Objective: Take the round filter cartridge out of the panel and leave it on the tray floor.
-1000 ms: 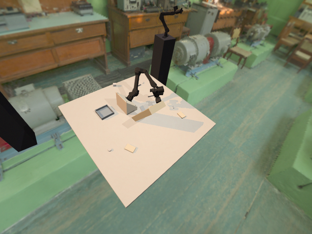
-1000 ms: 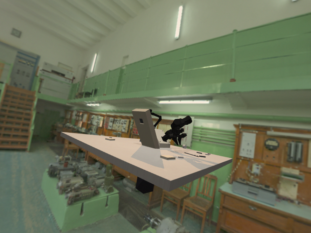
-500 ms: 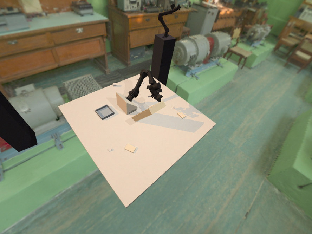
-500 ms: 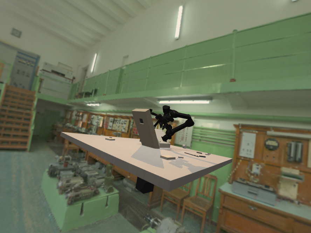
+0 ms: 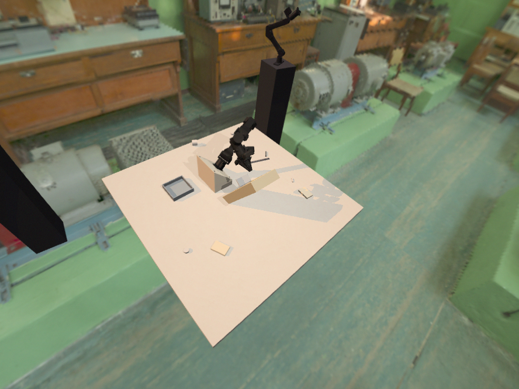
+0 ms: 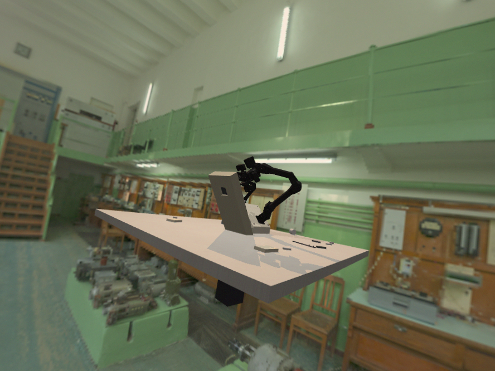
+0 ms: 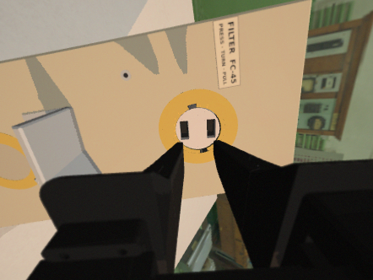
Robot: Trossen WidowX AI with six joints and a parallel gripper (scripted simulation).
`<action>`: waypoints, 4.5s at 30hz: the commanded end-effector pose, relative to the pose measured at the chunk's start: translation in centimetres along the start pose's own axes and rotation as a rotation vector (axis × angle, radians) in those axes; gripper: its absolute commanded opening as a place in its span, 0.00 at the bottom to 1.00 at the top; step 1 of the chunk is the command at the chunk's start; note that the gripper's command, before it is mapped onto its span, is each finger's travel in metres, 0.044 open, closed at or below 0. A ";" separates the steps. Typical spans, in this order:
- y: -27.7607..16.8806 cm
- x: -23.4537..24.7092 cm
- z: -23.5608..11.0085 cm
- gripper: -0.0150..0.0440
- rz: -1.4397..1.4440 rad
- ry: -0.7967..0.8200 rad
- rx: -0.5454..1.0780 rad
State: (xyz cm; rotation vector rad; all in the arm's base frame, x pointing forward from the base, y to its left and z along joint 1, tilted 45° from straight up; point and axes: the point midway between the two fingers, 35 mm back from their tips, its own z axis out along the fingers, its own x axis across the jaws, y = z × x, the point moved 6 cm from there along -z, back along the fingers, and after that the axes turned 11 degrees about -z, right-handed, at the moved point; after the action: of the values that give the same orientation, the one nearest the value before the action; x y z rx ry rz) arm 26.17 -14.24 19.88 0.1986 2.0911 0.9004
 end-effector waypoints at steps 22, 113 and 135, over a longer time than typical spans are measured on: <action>-1.1 -0.2 1.8 0.43 -0.027 -0.007 0.009; -0.9 -0.2 6.7 0.43 -0.026 -0.017 0.003; -0.9 -0.3 6.5 0.25 -0.008 -0.022 0.001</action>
State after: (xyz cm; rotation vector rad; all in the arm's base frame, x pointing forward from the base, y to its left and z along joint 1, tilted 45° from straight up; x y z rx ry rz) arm 31.21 -11.62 16.87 0.1846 2.0682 0.8839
